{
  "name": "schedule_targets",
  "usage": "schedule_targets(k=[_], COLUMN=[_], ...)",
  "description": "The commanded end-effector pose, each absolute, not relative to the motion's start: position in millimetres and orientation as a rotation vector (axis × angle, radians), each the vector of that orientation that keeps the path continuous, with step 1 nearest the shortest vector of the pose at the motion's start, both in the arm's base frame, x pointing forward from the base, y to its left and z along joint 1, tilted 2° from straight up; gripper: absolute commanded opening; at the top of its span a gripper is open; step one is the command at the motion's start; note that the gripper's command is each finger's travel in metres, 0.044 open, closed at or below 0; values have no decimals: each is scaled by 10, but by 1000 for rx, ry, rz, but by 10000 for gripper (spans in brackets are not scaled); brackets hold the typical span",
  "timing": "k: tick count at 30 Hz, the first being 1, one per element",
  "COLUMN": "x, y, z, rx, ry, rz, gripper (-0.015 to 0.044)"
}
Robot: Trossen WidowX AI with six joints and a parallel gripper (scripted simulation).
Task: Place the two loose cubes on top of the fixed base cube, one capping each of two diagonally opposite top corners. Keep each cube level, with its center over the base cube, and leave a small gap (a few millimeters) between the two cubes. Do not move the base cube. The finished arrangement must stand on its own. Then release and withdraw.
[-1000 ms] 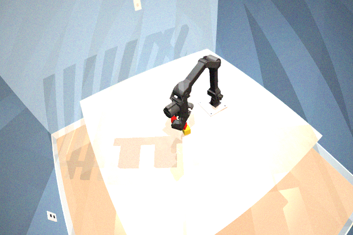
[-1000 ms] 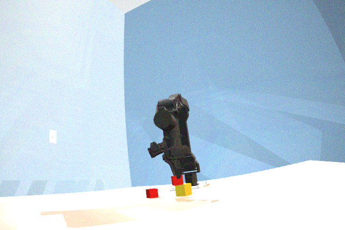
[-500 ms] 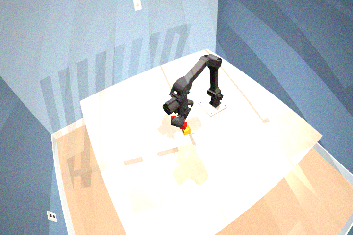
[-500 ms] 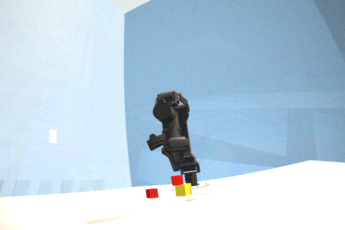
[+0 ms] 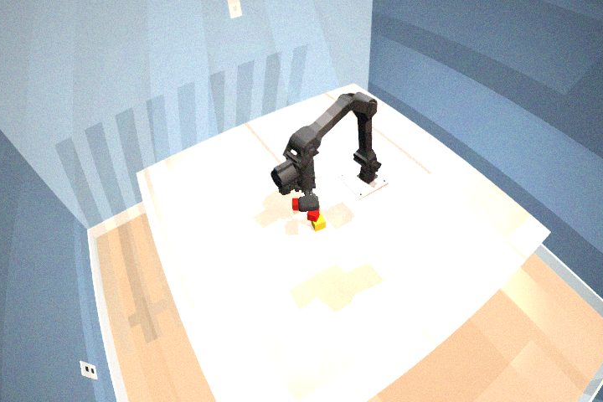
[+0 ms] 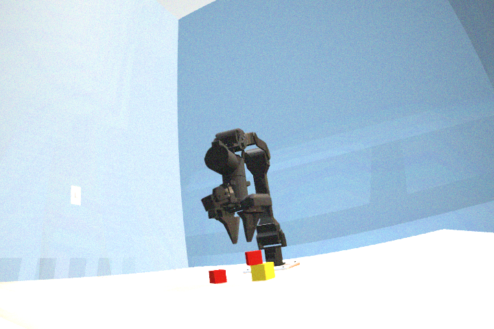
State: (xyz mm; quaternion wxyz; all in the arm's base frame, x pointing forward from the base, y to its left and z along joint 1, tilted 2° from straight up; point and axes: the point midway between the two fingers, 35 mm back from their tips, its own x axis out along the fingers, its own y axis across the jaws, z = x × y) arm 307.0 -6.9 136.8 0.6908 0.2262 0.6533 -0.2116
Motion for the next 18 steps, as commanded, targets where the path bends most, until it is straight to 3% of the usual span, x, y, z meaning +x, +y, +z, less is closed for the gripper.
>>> schedule_targets(k=[1, 18], x=[3071, 3018], y=[-168, -582], z=[1415, 1571], rx=[362, -275], ry=[1485, 1497], rz=[-337, 254], gripper=[265, 265])
